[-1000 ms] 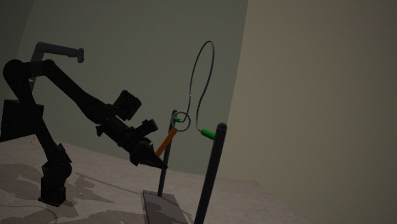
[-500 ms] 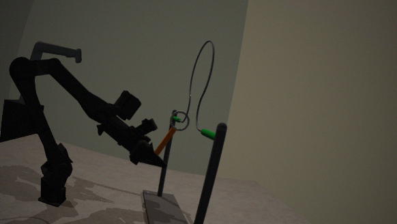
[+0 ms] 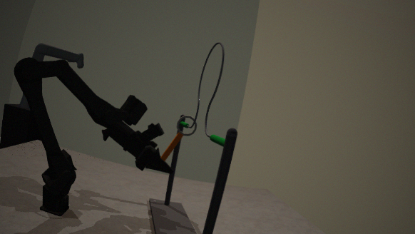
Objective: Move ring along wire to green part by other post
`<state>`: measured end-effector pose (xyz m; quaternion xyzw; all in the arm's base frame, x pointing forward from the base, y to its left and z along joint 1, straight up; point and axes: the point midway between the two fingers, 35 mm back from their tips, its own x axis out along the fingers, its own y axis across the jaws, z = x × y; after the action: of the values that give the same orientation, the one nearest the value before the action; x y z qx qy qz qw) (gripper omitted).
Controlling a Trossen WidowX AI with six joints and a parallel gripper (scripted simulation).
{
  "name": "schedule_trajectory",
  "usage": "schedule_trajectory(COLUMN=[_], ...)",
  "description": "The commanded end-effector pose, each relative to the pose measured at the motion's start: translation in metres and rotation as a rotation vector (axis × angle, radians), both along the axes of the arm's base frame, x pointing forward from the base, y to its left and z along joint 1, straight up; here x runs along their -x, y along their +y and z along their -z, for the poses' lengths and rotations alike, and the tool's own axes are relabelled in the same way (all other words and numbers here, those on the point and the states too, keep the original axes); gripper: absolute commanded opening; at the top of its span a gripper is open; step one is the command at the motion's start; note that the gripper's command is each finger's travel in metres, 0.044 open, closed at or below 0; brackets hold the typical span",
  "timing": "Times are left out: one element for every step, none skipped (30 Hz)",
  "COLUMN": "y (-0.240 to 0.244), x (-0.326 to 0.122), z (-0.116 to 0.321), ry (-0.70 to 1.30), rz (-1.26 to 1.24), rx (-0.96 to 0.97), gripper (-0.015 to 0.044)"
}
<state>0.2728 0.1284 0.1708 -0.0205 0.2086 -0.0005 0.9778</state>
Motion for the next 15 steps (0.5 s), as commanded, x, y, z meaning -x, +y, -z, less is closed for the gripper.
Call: schedule_trajectory(y=[0.005, 0.006, 0.007, 0.008, 0.009, 0.010, 0.011, 0.012, 0.013, 0.014, 0.015, 0.016, 0.016, 0.016, 0.016], x=[0.000, 0.000, 0.001, 0.001, 0.001, 0.001, 0.001, 0.001, 0.001, 0.001, 0.002, 0.002, 0.002, 0.002, 0.002], z=[0.000, 0.000, 0.000, 0.000, 0.000, 0.000, 0.000, 0.000, 0.000, 0.000, 0.000, 0.000, 0.000, 0.001, 0.001], ry=[0.000, 0.000, 0.000, 0.000, 0.000, 0.000, 0.000, 0.000, 0.000, 0.000, 0.000, 0.000, 0.000, 0.000, 0.000], rz=[0.004, 0.004, 0.004, 0.004, 0.004, 0.004, 0.004, 0.004, 0.004, 0.004, 0.004, 0.004, 0.004, 0.004, 0.004], rx=[-0.001, -0.001, -0.001, -0.001, -0.001, -0.001, -0.001, -0.002, -0.002, -0.002, -0.002, -0.002, -0.002, -0.002, -0.002], gripper=[-0.0150, -0.0150, -0.0150, -0.0150, -0.0150, -0.0150, -0.0150, -0.0150, -0.0150, -0.0150, -0.0150, -0.0150, -0.0150, -0.0150, -0.0150])
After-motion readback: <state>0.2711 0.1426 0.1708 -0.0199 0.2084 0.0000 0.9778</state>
